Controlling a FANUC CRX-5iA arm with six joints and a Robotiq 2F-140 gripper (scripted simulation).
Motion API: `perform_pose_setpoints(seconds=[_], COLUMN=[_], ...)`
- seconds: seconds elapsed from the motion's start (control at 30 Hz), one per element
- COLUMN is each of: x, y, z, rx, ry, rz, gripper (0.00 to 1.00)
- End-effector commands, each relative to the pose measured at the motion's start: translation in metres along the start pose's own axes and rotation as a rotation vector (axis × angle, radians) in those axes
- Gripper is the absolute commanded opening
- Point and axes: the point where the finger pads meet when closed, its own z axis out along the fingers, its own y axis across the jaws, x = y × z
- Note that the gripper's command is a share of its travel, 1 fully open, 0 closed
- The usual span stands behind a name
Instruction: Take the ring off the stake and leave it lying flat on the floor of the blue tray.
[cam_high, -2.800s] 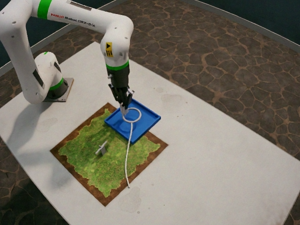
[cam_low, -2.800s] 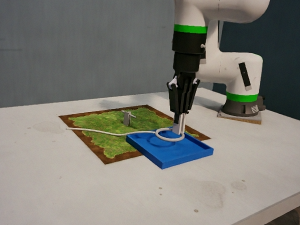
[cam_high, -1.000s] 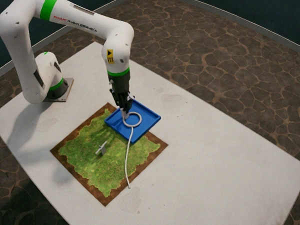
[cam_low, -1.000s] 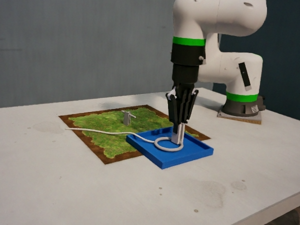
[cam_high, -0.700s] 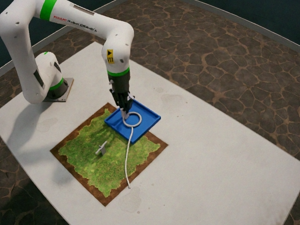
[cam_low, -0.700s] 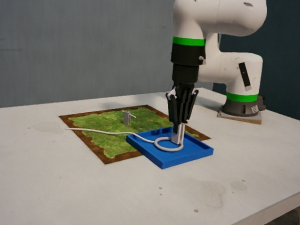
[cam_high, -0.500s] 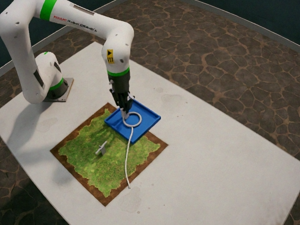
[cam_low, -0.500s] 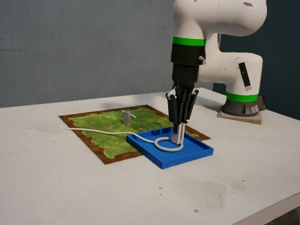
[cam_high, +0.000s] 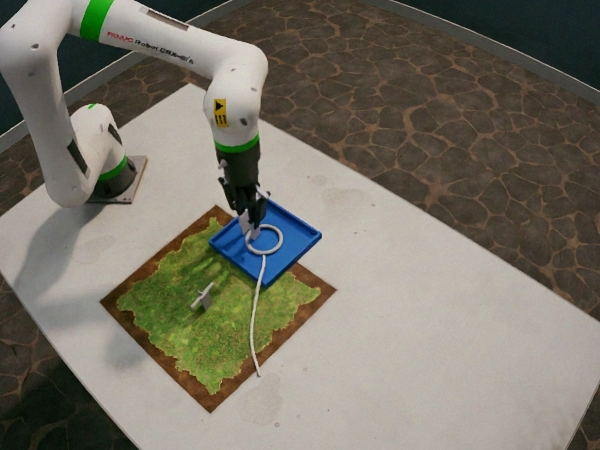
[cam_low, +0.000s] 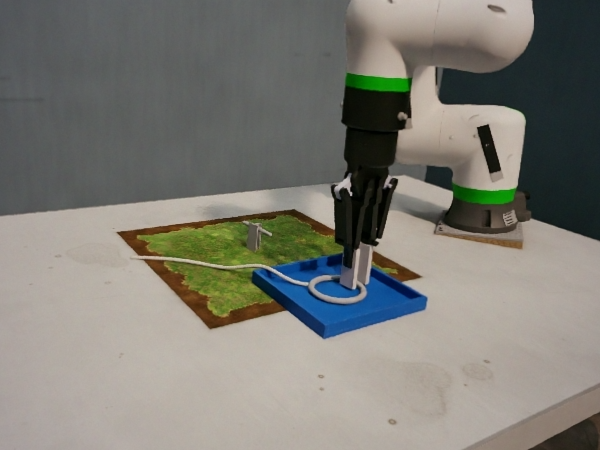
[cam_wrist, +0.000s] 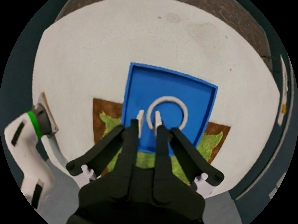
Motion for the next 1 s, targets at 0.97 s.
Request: perform_pose_setpoints(seconds=[0.97], x=[0.0001], y=[0.0006], z=[-0.0092], rx=[-0.002], ry=[0.0], rz=[0.0], gripper=[0.24])
